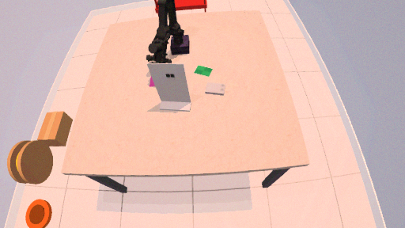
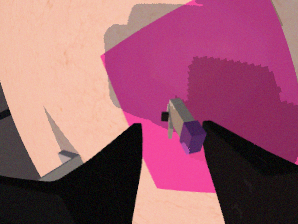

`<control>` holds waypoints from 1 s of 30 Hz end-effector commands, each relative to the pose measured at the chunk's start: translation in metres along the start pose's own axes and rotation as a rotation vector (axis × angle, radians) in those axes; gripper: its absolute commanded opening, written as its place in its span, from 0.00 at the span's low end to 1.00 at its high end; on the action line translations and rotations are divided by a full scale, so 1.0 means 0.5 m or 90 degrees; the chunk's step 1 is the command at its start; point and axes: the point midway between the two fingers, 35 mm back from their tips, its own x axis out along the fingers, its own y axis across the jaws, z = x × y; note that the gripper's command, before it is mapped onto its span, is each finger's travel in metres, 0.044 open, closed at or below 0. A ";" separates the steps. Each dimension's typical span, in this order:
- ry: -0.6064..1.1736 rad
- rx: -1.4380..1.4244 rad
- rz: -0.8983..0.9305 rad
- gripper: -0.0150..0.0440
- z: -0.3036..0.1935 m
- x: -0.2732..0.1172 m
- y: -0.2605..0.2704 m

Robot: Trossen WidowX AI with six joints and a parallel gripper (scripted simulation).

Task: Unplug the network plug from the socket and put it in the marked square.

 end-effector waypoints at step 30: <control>-0.001 0.001 -0.001 0.52 0.002 -0.042 0.002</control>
